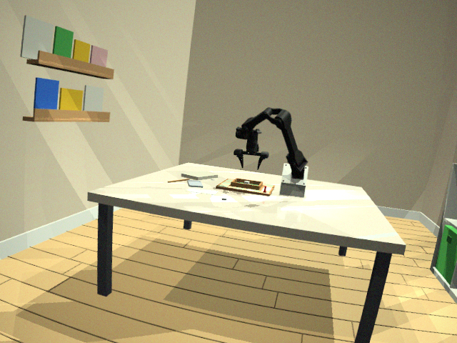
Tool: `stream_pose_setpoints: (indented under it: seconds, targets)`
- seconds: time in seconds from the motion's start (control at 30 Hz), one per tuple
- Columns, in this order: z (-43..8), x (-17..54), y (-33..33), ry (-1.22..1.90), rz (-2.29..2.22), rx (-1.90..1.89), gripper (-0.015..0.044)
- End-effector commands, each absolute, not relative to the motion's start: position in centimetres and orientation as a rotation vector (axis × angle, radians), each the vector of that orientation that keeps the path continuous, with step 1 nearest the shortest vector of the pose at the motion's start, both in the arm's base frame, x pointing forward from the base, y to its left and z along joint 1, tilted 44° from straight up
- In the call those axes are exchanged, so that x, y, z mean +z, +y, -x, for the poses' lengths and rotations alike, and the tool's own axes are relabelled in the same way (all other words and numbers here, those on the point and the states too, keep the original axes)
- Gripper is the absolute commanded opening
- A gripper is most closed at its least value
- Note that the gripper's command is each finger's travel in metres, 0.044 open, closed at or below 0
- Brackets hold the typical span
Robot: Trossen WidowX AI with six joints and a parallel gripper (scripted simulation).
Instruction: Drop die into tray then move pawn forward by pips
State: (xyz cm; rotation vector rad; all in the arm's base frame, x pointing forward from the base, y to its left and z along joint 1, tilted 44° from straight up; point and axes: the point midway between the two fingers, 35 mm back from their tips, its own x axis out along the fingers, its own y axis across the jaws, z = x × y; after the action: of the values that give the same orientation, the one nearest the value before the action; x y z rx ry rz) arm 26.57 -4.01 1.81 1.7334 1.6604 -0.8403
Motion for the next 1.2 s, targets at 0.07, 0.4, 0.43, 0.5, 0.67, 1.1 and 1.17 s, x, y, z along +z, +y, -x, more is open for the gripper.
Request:
stream_pose_setpoints:
  seconds: [0.07,0.4,0.43,0.5,0.67,1.1,1.17]
  targets:
    - [-24.3,4.4,-0.3,1.688,-1.526,-0.525,0.0282]
    - [-16.9,7.1,6.5,1.594,-0.995,0.200,0.0200]
    - [-16.5,7.1,6.7,1.585,-0.969,0.232,0.0200]
    - [-16.4,7.1,6.8,1.582,-0.960,0.242,0.0200]
    - [-16.4,7.3,7.1,1.582,-0.961,0.243,0.0200]
    - [-16.6,5.5,8.7,1.582,-0.959,0.241,0.0200]
    - [-16.6,5.3,8.9,1.582,-0.959,0.241,0.0200]
